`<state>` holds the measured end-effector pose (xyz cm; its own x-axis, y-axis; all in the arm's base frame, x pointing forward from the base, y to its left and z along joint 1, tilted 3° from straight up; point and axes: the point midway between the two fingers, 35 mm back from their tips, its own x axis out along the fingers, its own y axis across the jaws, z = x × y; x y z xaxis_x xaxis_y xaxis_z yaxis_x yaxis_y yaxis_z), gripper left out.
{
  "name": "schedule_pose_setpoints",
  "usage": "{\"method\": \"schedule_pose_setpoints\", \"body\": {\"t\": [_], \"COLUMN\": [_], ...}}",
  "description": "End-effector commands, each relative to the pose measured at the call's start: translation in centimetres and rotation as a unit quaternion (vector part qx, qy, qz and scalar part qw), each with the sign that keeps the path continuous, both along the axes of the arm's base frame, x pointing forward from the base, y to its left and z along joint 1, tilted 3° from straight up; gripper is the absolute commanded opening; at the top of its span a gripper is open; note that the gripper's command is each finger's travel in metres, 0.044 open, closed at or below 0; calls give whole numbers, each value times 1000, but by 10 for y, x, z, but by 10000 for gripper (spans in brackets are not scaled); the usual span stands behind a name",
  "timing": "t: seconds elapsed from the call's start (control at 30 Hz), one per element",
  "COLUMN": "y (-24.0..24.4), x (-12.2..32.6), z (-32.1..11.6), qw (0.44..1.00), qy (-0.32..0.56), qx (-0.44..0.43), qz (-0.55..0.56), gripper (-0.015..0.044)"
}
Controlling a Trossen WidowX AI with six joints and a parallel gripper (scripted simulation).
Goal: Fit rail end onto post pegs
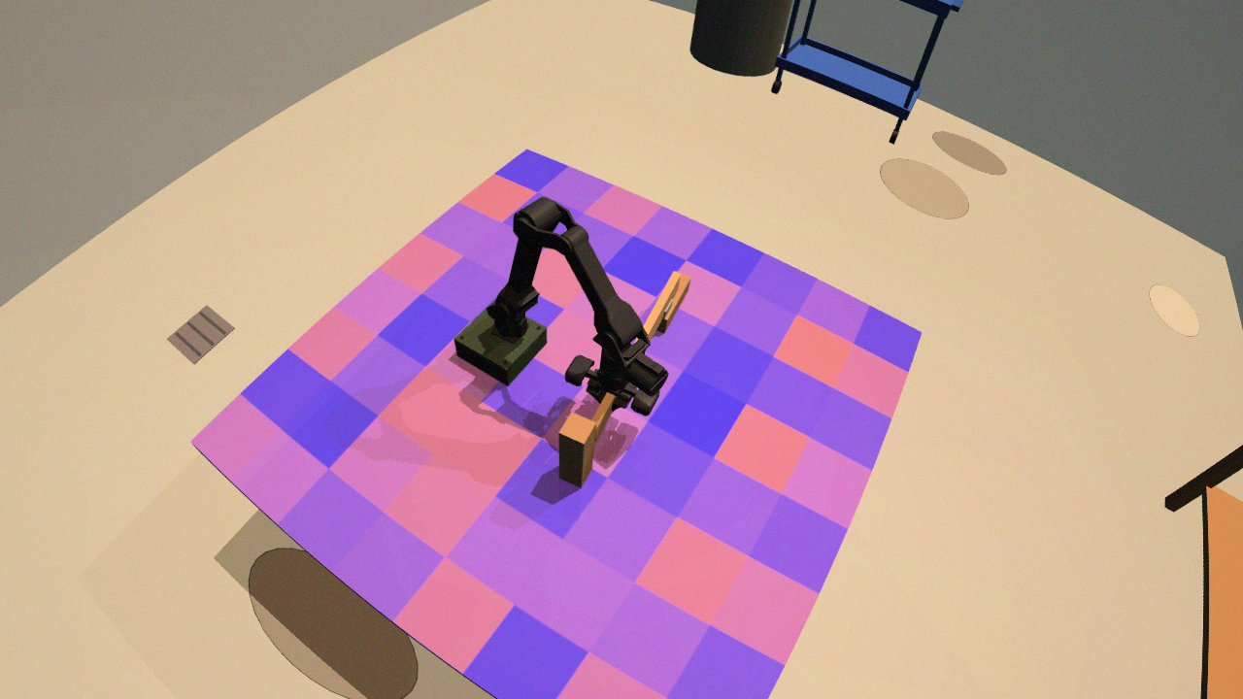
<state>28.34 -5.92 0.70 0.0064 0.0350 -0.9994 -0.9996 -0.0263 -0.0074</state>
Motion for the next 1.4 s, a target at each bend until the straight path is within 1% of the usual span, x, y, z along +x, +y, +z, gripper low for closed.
{"method": "schedule_pose_setpoints", "body": {"t": [0.0, 1.37], "y": [0, -1], "x": [4, 7], "z": [5, 26], "qw": [1000, 1000], "qy": [-6, -6], "qx": [2, 2], "qz": [0, 0], "gripper": [0, 0]}}
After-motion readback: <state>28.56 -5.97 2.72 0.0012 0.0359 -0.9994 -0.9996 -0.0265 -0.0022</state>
